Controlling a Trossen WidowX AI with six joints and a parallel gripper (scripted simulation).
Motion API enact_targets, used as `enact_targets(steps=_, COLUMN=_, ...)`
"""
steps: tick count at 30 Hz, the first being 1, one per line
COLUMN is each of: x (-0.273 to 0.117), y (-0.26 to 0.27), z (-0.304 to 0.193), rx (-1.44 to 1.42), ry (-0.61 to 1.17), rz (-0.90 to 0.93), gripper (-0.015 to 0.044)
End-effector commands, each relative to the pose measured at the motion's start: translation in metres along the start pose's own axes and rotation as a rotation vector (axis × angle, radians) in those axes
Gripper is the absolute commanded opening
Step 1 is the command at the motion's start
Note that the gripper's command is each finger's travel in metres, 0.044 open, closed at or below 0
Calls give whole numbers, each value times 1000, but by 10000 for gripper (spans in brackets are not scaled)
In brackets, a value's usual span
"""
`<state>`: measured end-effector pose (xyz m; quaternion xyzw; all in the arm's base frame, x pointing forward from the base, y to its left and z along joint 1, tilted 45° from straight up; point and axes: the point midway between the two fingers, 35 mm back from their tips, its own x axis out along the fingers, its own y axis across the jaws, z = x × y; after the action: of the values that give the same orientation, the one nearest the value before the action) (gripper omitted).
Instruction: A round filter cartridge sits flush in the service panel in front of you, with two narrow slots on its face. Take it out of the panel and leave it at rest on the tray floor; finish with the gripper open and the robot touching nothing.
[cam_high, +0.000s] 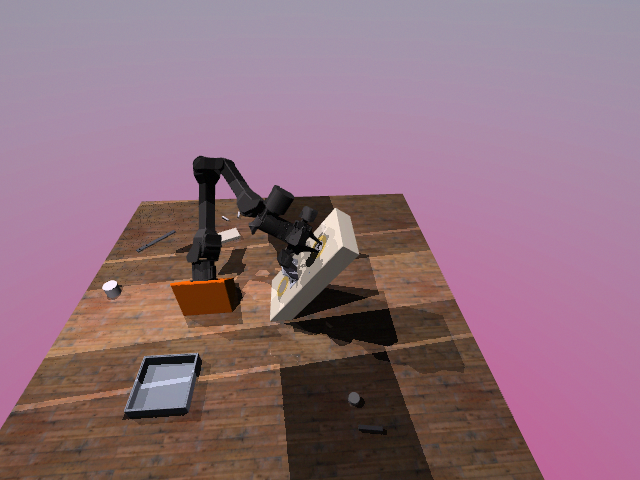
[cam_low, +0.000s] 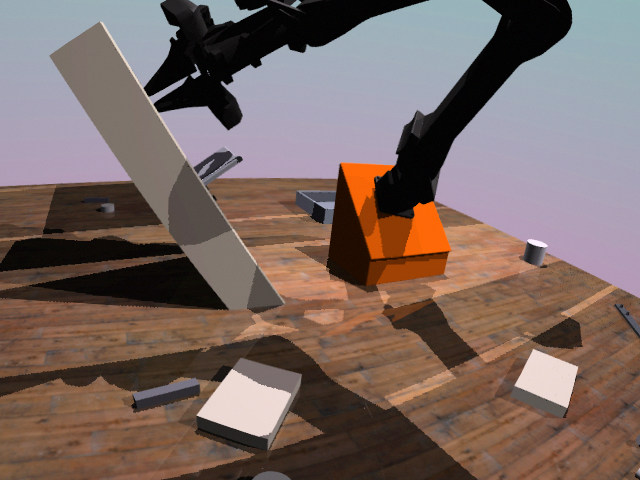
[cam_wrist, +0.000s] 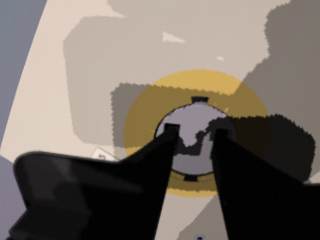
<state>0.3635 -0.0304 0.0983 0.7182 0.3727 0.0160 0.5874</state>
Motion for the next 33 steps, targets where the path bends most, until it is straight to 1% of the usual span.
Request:
enact_targets(steps=1, x=3, y=1, z=1, rx=4, ry=-4, rz=1, gripper=107)
enact_targets(steps=18, x=8, y=1, z=1, rx=4, ry=-4, rz=1, gripper=107)
enact_targets(steps=27, x=4, y=0, z=1, rx=6, ry=1, rz=4, gripper=47)
enact_targets(steps=29, x=4, y=0, z=1, rx=6, ry=1, rz=4, gripper=0)
enact_targets(steps=33, x=6, y=0, z=1, rx=-33, ry=-1, rz=3, gripper=0)
